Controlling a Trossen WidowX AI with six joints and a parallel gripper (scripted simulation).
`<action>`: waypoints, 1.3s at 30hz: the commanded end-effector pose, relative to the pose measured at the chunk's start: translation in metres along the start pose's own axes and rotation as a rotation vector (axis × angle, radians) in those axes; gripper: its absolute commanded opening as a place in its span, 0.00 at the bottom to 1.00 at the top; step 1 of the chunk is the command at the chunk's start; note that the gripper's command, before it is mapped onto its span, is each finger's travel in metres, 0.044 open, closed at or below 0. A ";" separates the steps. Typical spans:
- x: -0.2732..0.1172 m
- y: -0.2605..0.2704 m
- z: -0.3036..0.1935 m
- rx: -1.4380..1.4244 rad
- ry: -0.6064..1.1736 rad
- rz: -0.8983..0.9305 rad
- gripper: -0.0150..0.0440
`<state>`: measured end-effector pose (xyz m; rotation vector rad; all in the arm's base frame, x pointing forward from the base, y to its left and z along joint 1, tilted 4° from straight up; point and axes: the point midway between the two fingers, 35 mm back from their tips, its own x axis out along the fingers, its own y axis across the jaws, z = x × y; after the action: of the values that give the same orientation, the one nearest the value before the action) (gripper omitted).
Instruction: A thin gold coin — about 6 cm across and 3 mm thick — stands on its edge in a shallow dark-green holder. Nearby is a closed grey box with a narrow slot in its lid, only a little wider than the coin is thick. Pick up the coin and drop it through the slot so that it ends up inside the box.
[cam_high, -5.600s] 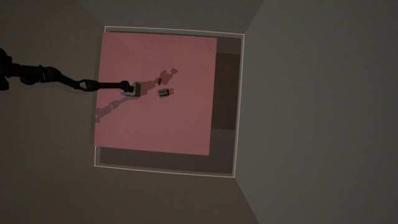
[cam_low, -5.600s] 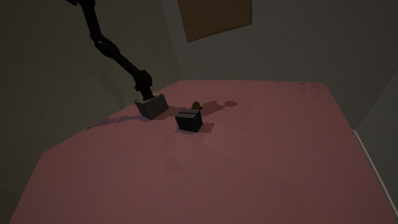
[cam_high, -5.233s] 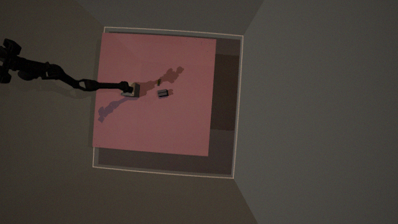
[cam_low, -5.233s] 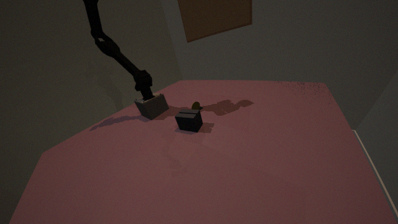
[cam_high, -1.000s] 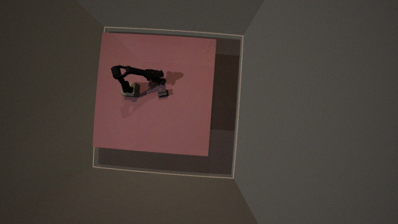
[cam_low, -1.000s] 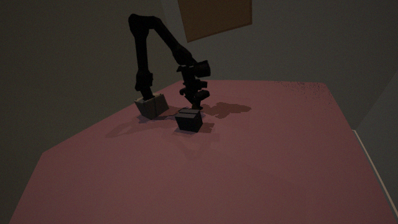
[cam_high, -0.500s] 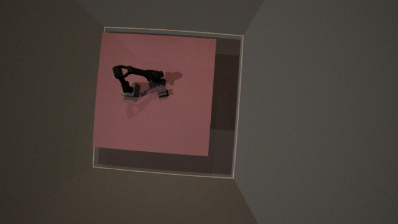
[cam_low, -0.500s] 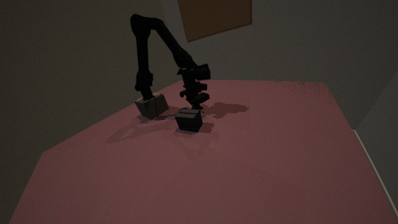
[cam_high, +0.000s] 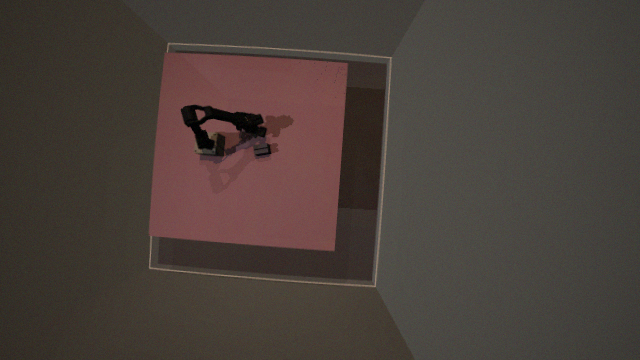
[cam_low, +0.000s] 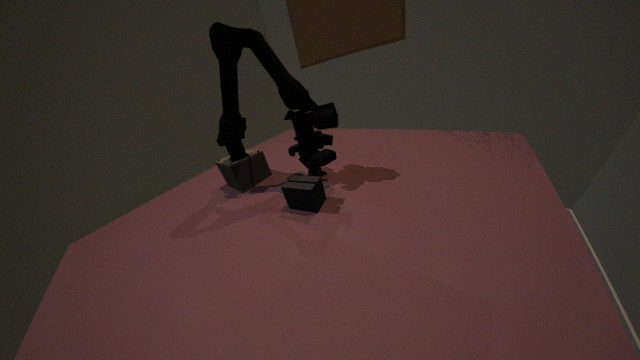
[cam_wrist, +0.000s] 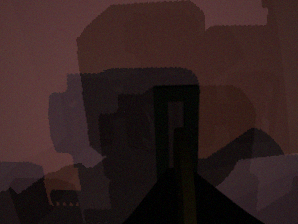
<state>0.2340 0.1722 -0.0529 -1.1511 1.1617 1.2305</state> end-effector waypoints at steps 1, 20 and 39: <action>-0.009 -0.002 0.002 0.003 -0.006 -0.001 0.25; -0.056 -0.005 0.003 0.003 -0.006 -0.002 0.25; -0.094 -0.001 0.001 0.053 -0.006 -0.002 0.25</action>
<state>0.2352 0.1660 0.0368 -1.1411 1.1672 1.2189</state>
